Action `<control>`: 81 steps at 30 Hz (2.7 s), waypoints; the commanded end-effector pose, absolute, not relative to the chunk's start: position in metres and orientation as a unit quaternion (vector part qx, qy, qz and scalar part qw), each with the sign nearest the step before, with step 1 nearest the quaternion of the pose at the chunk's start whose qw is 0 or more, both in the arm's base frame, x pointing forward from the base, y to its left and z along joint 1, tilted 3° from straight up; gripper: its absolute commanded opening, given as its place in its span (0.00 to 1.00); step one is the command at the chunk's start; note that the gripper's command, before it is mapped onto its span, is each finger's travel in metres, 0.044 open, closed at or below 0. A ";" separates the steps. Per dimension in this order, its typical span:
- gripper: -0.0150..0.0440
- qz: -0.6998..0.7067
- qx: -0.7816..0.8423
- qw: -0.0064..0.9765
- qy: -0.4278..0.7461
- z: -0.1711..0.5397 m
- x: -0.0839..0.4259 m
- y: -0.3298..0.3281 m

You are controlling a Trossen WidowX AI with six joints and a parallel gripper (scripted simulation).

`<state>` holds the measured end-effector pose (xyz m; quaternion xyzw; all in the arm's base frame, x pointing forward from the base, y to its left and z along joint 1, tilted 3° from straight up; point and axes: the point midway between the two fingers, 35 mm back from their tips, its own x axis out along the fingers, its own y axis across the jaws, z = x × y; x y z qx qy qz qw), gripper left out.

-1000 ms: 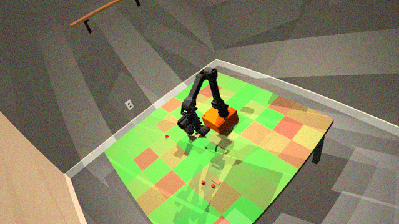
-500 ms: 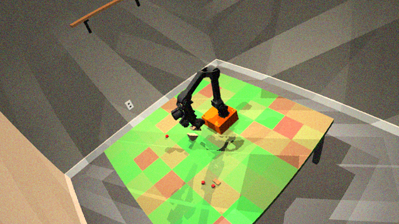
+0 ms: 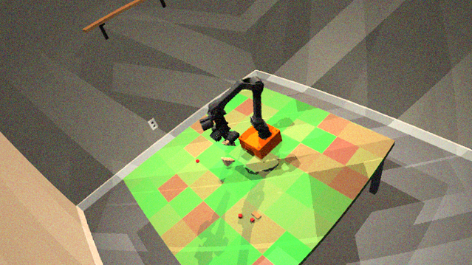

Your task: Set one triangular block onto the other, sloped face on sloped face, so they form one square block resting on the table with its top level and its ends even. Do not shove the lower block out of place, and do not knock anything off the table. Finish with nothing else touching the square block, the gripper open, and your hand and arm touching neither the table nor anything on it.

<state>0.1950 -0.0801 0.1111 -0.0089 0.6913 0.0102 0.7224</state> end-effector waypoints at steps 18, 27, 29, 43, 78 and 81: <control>0.25 0.009 -0.010 0.727 0.686 0.086 0.193 -0.104; 0.25 0.010 -0.010 0.728 0.686 0.051 0.208 -0.101; 0.25 0.010 -0.010 0.728 0.686 0.050 0.208 -0.102; 0.25 0.009 -0.011 0.728 0.686 0.024 0.221 -0.103; 0.25 0.005 -0.013 0.727 0.686 0.024 0.222 -0.105; 0.25 0.005 -0.013 0.727 0.686 0.023 0.222 -0.105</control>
